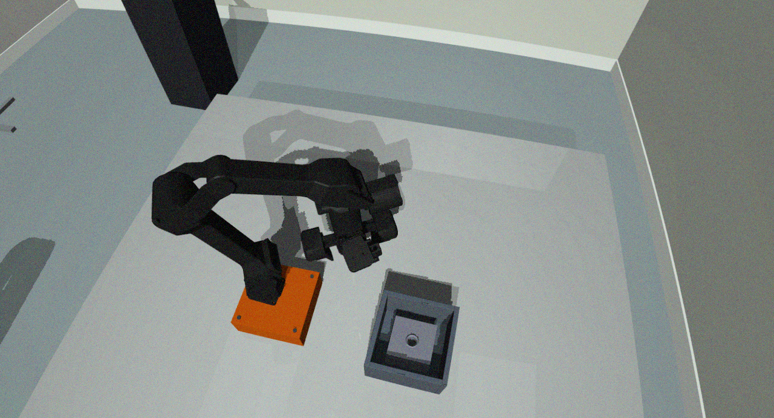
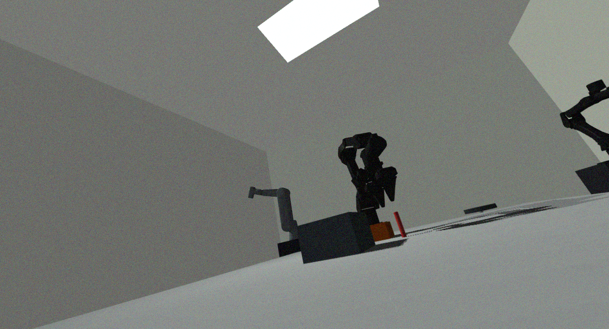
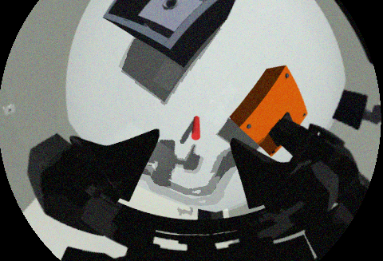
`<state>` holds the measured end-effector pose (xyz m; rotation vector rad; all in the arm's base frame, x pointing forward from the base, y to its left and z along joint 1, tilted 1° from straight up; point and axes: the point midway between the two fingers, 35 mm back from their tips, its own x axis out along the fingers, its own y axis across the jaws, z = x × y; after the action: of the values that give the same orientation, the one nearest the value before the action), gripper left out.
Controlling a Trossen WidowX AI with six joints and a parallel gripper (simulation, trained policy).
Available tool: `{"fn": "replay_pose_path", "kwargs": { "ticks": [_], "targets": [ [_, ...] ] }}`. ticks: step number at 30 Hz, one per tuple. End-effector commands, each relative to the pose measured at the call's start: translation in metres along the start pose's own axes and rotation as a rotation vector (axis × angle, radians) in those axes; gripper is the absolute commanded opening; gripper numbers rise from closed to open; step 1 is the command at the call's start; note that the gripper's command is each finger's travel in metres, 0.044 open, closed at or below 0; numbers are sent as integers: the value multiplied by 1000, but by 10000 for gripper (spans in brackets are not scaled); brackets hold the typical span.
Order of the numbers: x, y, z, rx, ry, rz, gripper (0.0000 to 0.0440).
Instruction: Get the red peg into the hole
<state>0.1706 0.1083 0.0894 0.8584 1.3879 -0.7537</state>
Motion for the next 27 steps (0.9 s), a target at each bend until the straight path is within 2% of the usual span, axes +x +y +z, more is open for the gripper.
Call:
{"fn": "replay_pose_path", "kwargs": {
  "ticks": [1,13,15,19,27],
  "targets": [
    [16,-1,-2,5,-16,-21,440],
    [72,3,-10,5,-32,21,439],
    [78,3,-11,9,-32,26,429],
    [87,0,-13,25,-23,13,353],
    [89,-2,-15,21,23,-16,145]
  ]
}}
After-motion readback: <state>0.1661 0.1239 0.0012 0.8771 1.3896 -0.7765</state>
